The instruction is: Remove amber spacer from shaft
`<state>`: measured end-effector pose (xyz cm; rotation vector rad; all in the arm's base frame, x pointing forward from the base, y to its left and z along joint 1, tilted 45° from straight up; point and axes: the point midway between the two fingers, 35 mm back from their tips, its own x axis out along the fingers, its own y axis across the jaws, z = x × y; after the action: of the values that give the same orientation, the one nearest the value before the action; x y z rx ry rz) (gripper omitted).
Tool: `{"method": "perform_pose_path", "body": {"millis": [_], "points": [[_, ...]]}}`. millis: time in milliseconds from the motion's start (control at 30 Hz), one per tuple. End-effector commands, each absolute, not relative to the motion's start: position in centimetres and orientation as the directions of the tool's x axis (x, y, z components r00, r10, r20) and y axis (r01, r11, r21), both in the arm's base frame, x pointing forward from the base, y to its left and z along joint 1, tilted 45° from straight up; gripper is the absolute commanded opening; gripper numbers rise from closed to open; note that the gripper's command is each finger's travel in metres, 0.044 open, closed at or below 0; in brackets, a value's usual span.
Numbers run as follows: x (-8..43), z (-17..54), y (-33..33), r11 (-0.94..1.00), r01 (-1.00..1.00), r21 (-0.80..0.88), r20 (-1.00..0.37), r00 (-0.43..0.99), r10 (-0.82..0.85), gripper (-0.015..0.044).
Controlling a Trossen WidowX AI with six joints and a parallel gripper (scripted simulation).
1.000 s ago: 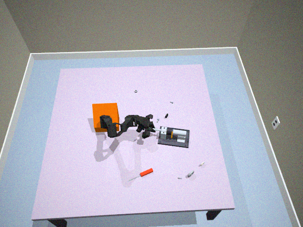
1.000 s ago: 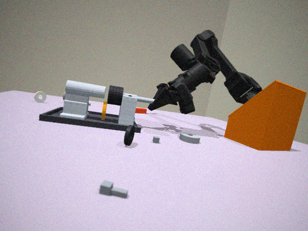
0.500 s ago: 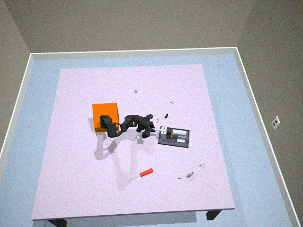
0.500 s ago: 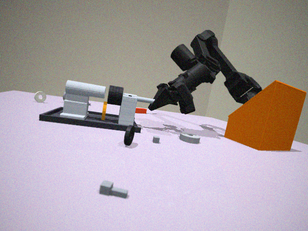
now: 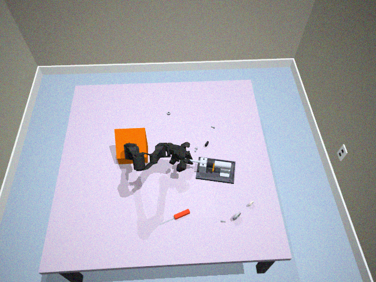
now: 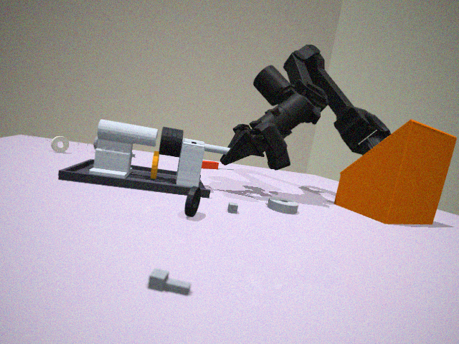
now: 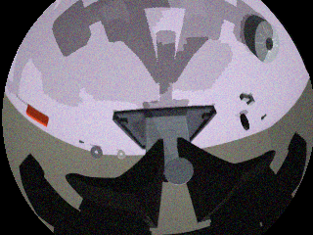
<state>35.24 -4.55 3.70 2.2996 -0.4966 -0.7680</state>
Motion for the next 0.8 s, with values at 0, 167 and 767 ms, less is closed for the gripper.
{"method": "perform_pose_path", "body": {"millis": [0,167,767], "points": [[35.44,3.80,-4.54,-0.715,-0.145,0.684,-0.389,0.757,-0.526,0.0000],[35.58,3.83,-4.54,-0.715,-0.145,0.684,-0.389,0.757,-0.526,0.0000],[36.11,3.93,-4.57,-0.715,-0.145,0.684,-0.389,0.757,-0.526,0.0000]]}}
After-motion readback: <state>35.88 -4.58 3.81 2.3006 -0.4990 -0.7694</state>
